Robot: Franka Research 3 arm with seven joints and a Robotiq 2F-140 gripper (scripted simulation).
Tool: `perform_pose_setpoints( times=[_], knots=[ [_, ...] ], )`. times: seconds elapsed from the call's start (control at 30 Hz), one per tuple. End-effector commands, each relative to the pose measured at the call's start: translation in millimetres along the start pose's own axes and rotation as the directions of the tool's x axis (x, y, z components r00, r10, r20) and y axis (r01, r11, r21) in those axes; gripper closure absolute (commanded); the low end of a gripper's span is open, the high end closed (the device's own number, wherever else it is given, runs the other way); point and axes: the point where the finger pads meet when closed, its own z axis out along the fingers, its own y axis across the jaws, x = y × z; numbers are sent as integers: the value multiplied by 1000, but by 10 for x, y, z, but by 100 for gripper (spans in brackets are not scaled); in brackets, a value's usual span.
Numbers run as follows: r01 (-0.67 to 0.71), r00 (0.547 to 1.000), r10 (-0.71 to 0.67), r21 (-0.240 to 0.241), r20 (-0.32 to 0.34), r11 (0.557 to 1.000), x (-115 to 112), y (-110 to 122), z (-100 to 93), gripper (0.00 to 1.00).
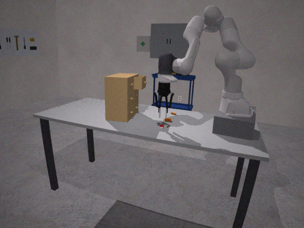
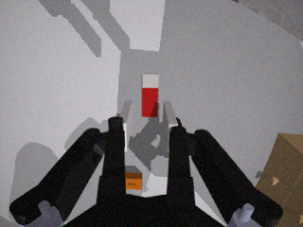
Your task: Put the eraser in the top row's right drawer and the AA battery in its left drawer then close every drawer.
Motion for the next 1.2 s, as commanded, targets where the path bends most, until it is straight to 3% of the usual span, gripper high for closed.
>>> perform_pose_setpoints(
  times=[0.0,0.53,0.97,1.17],
  knots=[
    [8,1000,-8,-4,-2,1000,2,10,-2,77],
    [8,1000,-8,-5,-3,1000,3,14,105,77],
    [8,1000,-8,-5,-3,1000,6,26,441,77],
    [8,1000,-8,-5,-3,1000,7,29,509,77]
  ],
)
